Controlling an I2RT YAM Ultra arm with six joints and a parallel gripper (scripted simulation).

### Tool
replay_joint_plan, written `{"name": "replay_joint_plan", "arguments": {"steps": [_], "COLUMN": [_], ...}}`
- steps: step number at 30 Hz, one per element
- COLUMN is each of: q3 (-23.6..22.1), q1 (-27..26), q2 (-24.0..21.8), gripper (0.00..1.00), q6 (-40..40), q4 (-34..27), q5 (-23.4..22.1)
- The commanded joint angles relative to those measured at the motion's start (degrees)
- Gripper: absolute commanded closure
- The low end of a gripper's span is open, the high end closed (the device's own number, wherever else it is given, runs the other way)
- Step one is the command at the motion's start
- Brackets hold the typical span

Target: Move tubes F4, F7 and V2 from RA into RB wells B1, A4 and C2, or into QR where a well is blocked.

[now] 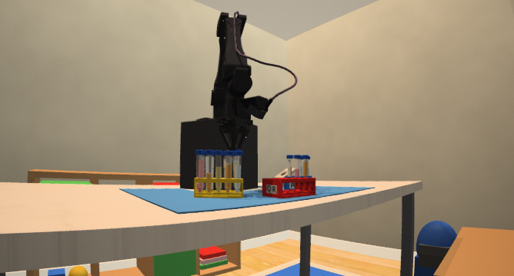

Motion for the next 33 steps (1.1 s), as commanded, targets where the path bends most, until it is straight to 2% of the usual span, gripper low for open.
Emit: {"name": "replay_joint_plan", "arguments": {"steps": [1, 33], "q3": [1.45, 0.99], "q1": [-1.07, -1.21], "q2": [1.04, 2.93], "gripper": [1.0, 1.0], "q6": [-0.43, -0.55], "q4": [1.85, 3.45], "q5": [0.91, 0.9]}}
